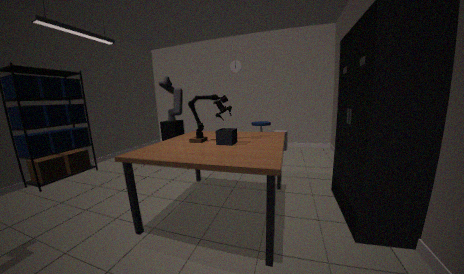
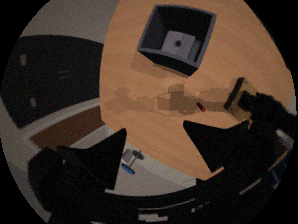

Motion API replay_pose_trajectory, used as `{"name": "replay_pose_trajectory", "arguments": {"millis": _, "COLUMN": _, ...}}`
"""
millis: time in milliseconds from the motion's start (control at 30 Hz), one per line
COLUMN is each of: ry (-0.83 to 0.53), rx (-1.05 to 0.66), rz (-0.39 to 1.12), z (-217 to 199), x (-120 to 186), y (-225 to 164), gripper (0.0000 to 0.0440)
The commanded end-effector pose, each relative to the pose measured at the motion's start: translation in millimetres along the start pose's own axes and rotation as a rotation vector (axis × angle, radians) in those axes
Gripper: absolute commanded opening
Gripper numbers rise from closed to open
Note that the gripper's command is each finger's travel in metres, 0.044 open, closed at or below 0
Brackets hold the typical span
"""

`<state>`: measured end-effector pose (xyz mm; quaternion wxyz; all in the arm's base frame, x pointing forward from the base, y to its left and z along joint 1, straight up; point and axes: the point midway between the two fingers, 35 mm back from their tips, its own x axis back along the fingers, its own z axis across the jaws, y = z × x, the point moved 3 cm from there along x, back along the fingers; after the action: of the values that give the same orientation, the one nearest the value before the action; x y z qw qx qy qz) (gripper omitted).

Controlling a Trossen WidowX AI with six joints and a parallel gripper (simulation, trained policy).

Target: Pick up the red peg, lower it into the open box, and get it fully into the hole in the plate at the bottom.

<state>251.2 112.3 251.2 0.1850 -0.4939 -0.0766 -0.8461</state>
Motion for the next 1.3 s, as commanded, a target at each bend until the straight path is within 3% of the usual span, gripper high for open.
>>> {"name": "replay_pose_trajectory", "arguments": {"millis": 0, "ry": -0.078, "rx": -0.019, "rz": 0.029, "z": -16, "x": -7, "y": -3, "gripper": 0.044}}
{"name": "replay_pose_trajectory", "arguments": {"millis": 633, "ry": -0.476, "rx": -0.102, "rz": 0.098, "z": -95, "x": -41, "y": -19, "gripper": 0.044}}
{"name": "replay_pose_trajectory", "arguments": {"millis": 1267, "ry": -0.603, "rx": -0.163, "rz": 0.046, "z": -144, "x": -89, "y": -12, "gripper": 0.044}}
